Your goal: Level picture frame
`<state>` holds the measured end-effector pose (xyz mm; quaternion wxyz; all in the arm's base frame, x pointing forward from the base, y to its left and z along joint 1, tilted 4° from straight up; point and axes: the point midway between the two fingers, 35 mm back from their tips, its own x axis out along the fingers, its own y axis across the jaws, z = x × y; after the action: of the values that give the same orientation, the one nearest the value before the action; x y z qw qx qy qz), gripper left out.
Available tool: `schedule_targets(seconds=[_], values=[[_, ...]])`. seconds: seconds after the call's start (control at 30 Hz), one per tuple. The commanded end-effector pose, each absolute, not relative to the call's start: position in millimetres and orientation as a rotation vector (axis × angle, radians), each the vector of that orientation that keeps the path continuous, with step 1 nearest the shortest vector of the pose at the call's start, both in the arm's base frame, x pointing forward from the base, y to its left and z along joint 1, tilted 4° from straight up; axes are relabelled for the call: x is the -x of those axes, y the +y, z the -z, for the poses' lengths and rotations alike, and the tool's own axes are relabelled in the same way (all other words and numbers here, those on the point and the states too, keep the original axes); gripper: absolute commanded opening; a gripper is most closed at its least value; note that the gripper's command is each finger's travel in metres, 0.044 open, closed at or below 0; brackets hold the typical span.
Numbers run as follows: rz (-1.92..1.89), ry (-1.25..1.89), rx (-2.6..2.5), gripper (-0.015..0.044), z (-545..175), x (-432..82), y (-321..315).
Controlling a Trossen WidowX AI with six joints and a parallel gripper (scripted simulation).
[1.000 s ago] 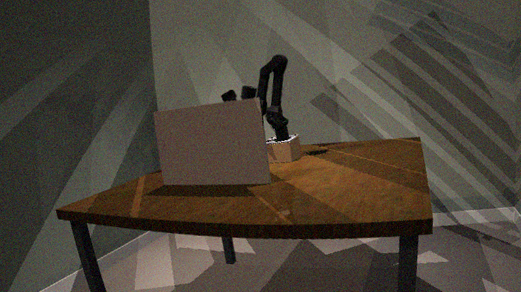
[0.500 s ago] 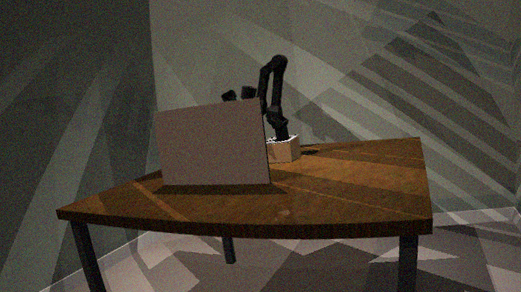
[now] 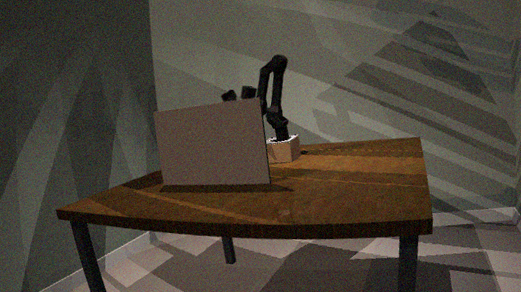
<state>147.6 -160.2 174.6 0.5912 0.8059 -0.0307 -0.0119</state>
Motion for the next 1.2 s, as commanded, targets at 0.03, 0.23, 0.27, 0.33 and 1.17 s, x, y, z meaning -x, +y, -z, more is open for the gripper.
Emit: schedule_targets(seconds=[0.03,0.23,0.27,0.33,1.17], values=[[0.026,-0.067,-1.880,0.0260,-174,-148,-159],[-0.006,-0.087,-1.858,0.0260,-183,-167,-164],[-0.016,-0.091,-1.851,0.0260,-186,-174,-165],[-0.028,-0.097,-1.839,0.0260,-191,-191,-165],[-0.022,-0.093,-1.810,0.0260,-198,-230,-163]])
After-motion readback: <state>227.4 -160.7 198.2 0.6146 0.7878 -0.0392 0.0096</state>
